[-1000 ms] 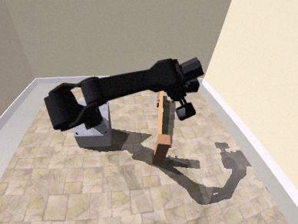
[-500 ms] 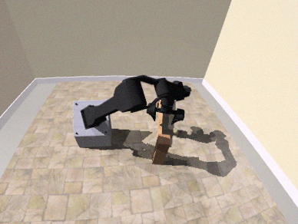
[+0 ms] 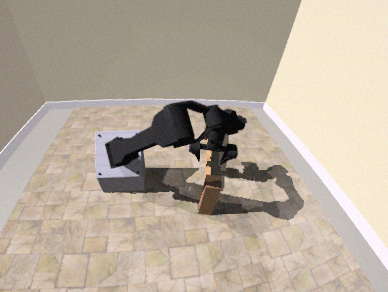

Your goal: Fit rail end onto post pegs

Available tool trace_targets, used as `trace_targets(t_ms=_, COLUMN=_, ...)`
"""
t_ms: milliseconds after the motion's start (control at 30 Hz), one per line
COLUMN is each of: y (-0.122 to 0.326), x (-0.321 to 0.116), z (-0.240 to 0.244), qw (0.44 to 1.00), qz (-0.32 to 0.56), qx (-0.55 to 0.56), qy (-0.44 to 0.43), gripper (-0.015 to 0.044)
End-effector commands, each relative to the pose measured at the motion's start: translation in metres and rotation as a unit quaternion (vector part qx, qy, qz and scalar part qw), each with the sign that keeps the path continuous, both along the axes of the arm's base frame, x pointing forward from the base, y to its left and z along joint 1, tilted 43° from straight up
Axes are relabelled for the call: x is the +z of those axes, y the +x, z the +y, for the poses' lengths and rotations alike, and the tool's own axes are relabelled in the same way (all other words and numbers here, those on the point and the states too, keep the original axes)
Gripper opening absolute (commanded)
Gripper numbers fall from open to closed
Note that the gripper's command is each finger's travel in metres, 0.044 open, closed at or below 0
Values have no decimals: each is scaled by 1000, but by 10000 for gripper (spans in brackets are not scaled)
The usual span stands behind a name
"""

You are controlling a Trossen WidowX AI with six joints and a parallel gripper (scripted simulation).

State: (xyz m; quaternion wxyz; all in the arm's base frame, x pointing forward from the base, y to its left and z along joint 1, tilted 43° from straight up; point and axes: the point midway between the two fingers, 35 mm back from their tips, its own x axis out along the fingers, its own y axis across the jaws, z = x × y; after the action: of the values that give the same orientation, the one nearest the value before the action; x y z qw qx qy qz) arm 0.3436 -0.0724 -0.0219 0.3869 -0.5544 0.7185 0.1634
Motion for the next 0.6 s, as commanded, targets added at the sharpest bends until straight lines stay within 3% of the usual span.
trace_targets(t_ms=0, y=-1, x=-4, z=-4, qw=1000, qz=1, qx=0, qy=-2, gripper=440)
trace_targets(t_ms=567, y=-3, x=-25, z=-23, qw=1000, qz=2, qx=2, qy=-2, gripper=440)
